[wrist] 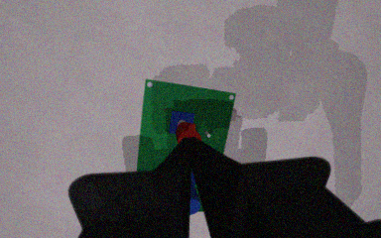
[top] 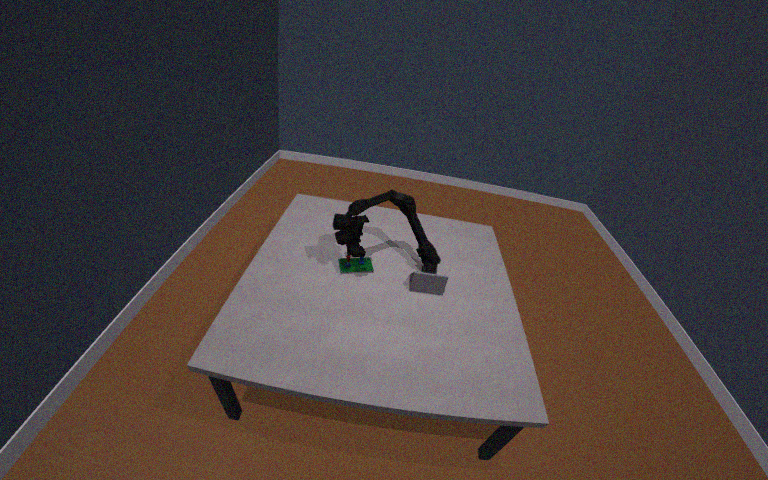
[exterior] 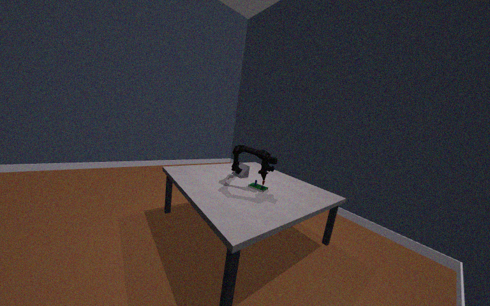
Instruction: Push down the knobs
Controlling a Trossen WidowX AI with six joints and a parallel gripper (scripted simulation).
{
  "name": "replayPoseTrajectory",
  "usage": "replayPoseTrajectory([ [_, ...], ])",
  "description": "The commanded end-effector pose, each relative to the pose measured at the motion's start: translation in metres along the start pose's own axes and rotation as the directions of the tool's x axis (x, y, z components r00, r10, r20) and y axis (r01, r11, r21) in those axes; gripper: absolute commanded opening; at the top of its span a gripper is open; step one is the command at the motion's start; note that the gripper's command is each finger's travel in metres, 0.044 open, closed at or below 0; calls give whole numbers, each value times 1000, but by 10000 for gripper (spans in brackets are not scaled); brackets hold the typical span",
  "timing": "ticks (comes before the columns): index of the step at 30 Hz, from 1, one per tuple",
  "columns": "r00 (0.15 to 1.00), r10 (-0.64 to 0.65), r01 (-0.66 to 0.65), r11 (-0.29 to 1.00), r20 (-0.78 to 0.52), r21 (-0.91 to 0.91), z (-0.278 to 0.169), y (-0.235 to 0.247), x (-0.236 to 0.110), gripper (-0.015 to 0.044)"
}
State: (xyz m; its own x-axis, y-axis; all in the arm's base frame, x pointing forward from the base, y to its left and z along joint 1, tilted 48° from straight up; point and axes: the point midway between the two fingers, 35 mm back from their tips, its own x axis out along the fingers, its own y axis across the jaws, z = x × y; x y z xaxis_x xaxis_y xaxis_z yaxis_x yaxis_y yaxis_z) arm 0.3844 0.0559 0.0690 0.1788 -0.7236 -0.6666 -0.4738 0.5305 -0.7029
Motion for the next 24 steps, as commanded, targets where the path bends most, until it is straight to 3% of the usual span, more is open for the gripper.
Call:
replayPoseTrajectory([
  [1,1000,-4,4,1000,3,-2,-1,-1,0,0],
  [24,1000,-4,4,1000,3,-2,-2,-1,6,0],
])
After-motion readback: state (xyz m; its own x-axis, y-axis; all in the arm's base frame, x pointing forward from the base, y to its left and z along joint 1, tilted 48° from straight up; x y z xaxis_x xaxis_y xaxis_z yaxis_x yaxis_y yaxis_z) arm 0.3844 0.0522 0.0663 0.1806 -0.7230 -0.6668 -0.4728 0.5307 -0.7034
